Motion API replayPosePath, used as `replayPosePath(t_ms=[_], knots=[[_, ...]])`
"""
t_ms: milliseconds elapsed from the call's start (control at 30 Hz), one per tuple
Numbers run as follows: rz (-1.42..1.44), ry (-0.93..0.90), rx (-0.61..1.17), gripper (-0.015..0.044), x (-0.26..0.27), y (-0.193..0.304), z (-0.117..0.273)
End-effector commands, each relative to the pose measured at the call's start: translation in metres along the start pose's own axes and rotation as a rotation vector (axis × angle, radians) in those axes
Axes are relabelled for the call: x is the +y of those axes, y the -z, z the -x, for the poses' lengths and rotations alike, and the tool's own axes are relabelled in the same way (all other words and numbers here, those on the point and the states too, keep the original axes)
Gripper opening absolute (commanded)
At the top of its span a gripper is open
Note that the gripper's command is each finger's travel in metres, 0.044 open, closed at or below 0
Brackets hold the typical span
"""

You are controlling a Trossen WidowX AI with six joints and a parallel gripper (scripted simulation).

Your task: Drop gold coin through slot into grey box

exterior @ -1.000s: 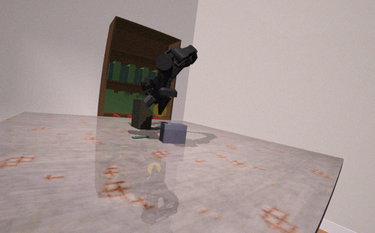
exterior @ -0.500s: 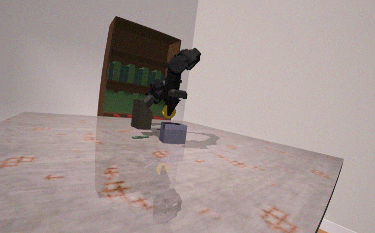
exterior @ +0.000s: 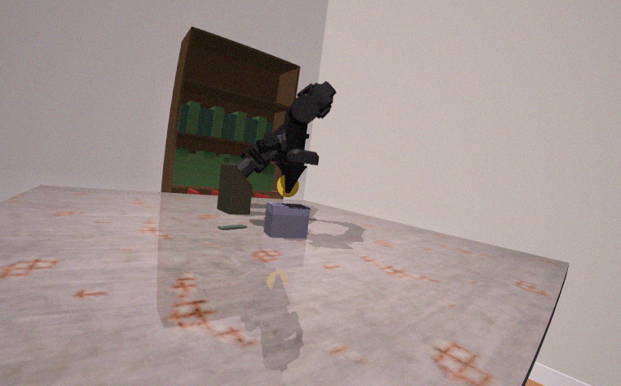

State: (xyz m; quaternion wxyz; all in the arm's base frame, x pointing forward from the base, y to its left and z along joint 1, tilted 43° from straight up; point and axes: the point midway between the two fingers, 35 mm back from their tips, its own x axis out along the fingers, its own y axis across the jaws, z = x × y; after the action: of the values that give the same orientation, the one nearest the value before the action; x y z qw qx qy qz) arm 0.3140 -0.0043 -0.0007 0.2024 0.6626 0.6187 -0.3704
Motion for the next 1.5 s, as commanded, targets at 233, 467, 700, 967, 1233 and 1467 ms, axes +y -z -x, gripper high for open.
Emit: replayPosePath(t_ms=[233,467,700,967,1233,1467], knots=[[0.001,0.004,0.0,0.0,0.0006,0.0023,0.0001],[0.003,0.004,0.001,0.0,0.0016,0.0073,0.0033],[0.004,0.003,0.001,0.0,0.003,0.0078,0.0041],[-0.001,0.003,0.001,0.0,0.0042,0.0061,0.0016],[-0.005,0.004,0.001,0.0,0.001,0.0053,0.0],[-0.001,0.003,-0.002,0.0,0.0015,0.0055,0.001]])
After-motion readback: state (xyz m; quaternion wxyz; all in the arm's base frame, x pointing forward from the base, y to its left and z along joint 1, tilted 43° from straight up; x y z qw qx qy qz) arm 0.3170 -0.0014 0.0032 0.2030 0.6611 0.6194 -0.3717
